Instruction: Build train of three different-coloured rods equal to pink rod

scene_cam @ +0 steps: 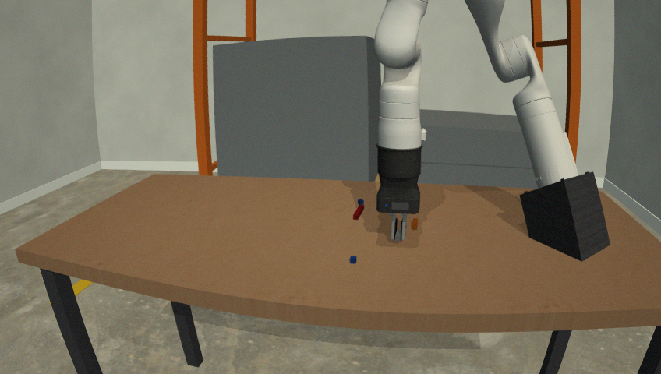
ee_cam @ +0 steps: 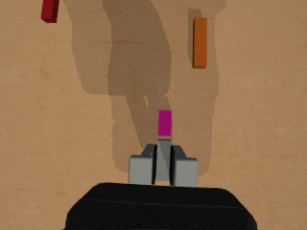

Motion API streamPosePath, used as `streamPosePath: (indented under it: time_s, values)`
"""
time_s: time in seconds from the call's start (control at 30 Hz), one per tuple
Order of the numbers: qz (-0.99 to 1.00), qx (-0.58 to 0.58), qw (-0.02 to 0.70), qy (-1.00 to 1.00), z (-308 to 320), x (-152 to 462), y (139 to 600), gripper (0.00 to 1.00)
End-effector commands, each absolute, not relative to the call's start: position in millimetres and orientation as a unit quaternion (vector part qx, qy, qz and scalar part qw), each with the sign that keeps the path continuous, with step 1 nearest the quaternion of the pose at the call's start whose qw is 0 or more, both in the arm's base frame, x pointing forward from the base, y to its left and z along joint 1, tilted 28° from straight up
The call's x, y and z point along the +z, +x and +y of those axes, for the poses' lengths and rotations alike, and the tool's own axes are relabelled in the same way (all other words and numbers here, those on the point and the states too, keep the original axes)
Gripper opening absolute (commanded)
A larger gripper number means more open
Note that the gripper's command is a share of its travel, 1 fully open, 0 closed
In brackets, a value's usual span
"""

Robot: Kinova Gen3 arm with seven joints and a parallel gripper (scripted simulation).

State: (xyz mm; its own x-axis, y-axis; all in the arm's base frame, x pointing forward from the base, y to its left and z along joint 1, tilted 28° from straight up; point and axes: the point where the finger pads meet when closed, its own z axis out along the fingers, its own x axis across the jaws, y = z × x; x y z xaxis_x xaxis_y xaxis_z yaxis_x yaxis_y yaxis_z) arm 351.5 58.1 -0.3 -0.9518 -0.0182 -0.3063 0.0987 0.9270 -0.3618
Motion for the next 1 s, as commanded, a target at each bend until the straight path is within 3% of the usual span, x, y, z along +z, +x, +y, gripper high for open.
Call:
streamPosePath:
  time_s: [0.0, 0.97]
  values:
    - [0.969, -0.189, 0.154, 0.021, 58.3, -0.3, 351.7, 0.24]
    - [0.969, -0.189, 0.154, 0.021, 53.9, -10.6, 355.1, 0.24]
